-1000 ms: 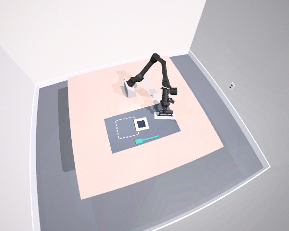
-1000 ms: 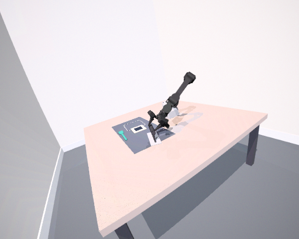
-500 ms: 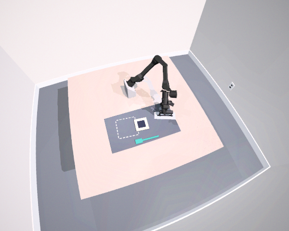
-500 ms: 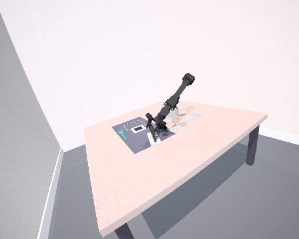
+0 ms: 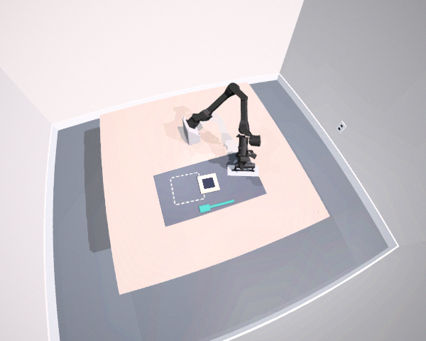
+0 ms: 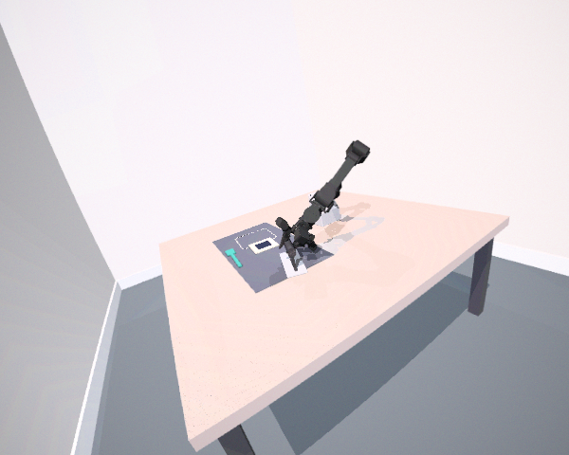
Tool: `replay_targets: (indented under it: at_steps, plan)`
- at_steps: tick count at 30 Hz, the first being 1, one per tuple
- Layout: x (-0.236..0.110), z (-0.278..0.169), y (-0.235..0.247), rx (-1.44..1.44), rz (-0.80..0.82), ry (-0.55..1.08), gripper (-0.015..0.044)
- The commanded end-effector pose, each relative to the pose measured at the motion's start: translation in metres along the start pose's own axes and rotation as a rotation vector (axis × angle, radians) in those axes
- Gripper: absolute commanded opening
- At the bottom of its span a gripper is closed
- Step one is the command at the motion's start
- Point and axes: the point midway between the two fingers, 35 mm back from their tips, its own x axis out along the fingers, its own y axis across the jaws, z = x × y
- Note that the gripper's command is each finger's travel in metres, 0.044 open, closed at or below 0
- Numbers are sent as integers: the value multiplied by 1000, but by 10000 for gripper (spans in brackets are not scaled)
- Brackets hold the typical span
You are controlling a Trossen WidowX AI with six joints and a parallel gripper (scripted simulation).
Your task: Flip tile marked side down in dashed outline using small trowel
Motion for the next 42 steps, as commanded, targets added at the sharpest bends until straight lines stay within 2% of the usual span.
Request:
replay_targets:
  at_steps: [1,16,27,33,42]
  plan:
    - [0,0,0,-3,0,-2,103]
    - [0,0,0,-3,0,-2,2]
    - [-38,0,-46,-5,-2,2,0]
    - [-35,-1,-47,-6,0,-6,0]
    - [-3,-27,-62,-36,17,-122,0]
